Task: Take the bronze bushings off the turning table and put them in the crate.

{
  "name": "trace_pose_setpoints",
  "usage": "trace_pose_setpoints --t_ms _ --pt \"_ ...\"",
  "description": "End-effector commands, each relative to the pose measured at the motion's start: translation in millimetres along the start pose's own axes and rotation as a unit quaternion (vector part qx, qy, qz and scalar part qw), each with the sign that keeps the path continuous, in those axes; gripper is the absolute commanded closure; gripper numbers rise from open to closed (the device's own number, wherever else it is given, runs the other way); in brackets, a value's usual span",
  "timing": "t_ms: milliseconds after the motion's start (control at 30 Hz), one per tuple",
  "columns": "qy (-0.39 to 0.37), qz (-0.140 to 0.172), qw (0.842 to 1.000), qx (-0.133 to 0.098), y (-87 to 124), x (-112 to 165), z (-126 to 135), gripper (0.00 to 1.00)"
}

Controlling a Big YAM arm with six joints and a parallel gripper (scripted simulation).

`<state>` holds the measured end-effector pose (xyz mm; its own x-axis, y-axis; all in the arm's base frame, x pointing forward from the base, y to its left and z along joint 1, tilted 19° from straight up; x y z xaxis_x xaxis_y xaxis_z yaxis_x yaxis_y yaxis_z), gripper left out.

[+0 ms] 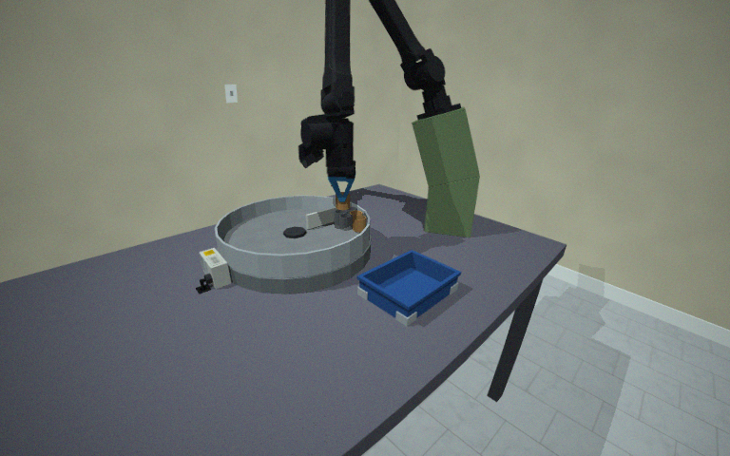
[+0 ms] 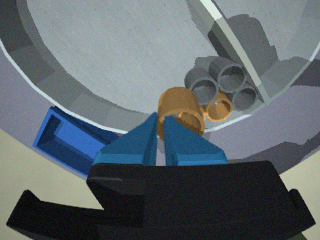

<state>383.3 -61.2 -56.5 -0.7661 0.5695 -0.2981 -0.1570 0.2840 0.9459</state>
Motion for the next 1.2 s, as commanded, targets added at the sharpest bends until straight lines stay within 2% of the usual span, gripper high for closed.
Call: trace_pose_setpoints --t_ms 0,267,333,533,733,900,933,1033,1167 --pt "-0.011 -0.003 1.0 -0.006 2 14 35 1.0" --pt "-0.011 -0.004 1.0 -0.007 3 65 113 1.0" --pt "-0.011 -0.004 1.0 -0.007 3 65 113 1.0" --pt "-0.011 -0.004 1.0 -0.009 5 104 172 1.0" --pt "-0.011 -0.005 1.0 -0.01 6 133 216 1.0" --pt "-0.011 -0.005 1.0 -0.011 6 141 228 1.0" --pt "-0.031 -0.01 0.999 -0.022 11 131 225 1.0" --pt "-0.026 -0.003 1.0 -0.007 2 134 229 1.0" --pt "-0.015 -0.008 1.0 -0.022 13 142 240 1.0"
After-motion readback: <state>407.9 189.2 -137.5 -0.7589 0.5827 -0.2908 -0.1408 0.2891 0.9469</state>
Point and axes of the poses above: the point where the finger pads meet when closed, its own y axis back along the fingers, its own z axis across the jaws, x = y × z, the point moved 8 cm from there along y, back along the fingers, and after that the axes turned 7 degrees about y, right-handed, at the moved point
